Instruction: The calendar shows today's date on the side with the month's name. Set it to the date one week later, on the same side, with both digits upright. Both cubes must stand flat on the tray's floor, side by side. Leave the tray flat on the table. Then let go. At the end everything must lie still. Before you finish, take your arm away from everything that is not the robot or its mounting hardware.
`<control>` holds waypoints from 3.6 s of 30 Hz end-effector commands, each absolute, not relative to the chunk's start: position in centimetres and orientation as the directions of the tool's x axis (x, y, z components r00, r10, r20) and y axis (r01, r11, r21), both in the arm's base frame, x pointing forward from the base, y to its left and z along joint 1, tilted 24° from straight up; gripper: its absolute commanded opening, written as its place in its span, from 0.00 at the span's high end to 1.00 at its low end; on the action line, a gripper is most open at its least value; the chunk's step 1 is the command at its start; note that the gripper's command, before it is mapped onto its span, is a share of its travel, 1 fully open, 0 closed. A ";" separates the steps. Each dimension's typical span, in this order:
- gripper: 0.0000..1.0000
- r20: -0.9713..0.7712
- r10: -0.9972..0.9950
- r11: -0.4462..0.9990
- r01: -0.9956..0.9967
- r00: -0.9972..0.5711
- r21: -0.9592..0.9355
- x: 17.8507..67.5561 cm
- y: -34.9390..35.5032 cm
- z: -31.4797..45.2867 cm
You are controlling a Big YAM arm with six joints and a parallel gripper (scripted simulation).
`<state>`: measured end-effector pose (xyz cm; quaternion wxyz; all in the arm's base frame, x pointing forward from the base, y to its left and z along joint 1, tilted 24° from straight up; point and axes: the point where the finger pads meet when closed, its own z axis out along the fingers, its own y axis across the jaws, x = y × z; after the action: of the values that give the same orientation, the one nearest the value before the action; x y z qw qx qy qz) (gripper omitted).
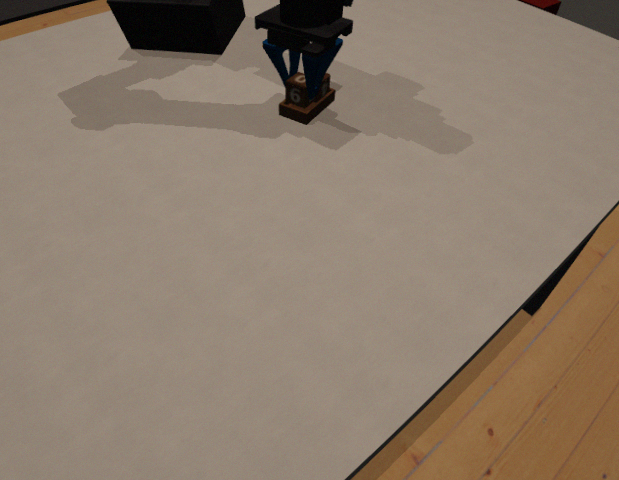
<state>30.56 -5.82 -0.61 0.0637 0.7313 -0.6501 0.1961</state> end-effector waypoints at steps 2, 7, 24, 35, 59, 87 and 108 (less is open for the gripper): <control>0.74 0.368 -0.926 -0.149 -0.974 0.078 -0.169 31.0 -6.1 -0.8; 0.74 0.368 -0.926 -0.152 -0.974 0.080 -0.170 31.1 -6.1 -1.0; 0.74 0.370 -0.926 -0.153 -0.972 0.077 -0.181 31.5 -6.3 -1.1; 0.74 0.369 -0.926 -0.152 -0.972 0.077 -0.180 31.4 -6.3 -1.1; 0.74 0.369 -0.926 -0.152 -0.972 0.078 -0.177 31.4 -6.3 -1.2; 0.74 0.369 -0.926 -0.152 -0.972 0.078 -0.177 31.3 -6.3 -1.3; 0.70 0.369 -0.926 -0.152 -0.972 0.078 -0.177 31.3 -6.3 -1.3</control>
<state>30.75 -6.11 -1.38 0.0632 0.7314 -0.6498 0.1968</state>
